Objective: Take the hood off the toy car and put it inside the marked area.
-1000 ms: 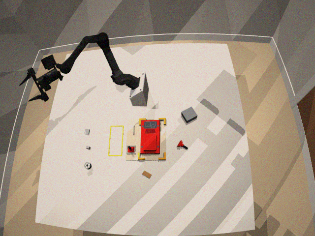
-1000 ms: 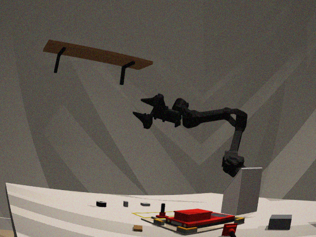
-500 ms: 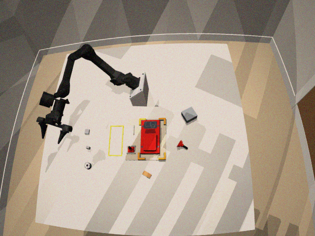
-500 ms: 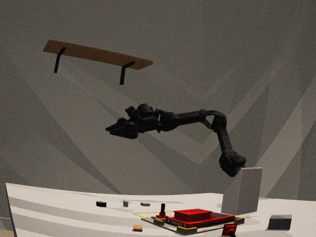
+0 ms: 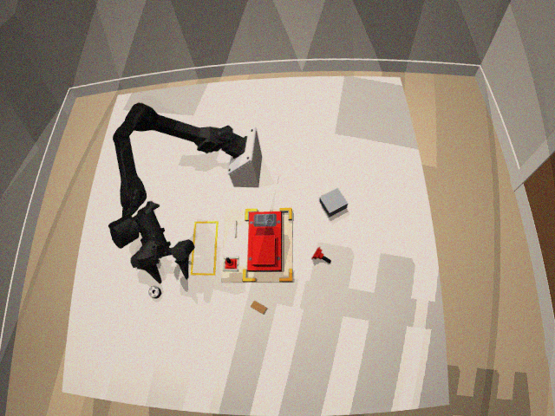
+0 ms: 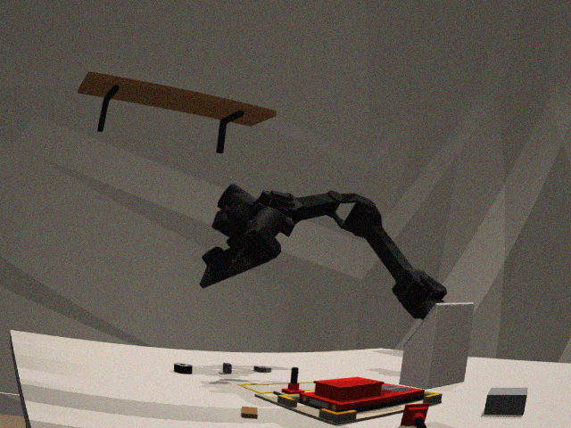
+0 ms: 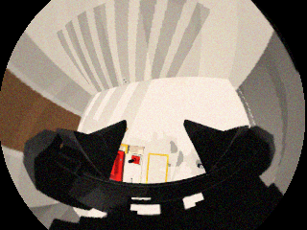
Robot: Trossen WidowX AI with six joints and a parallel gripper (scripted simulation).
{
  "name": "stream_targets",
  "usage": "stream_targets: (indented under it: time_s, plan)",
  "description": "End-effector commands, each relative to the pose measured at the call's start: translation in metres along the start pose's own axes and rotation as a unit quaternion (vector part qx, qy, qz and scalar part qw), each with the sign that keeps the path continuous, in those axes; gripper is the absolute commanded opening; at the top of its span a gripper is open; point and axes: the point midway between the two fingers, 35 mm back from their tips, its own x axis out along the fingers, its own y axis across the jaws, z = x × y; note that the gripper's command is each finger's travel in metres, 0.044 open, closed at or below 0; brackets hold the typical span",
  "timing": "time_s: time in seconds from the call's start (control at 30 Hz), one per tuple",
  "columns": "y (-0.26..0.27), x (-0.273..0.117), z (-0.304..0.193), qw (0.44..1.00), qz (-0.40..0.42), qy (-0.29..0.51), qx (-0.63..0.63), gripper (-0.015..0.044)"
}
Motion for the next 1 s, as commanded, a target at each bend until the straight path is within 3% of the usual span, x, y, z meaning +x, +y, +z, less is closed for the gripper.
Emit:
stream_targets:
  time_s: [0.0, 0.27, 0.5, 0.6, 0.97]
  plan:
    - [0.046, 0.023, -0.023, 0.997, 0.025, 0.077, 0.020, 0.0440]
    - [0.147, 0.047, -0.094, 0.964, 0.008, 0.262, 0.039, 0.0440]
    - [0.210, 0.042, -0.160, 0.922, -0.104, 0.373, 0.011, 0.0440]
    - [0.220, 0.038, -0.173, 0.913, -0.139, 0.385, -0.002, 0.0440]
    - [0.215, 0.039, -0.173, 0.913, -0.139, 0.385, -0.002, 0.0440]
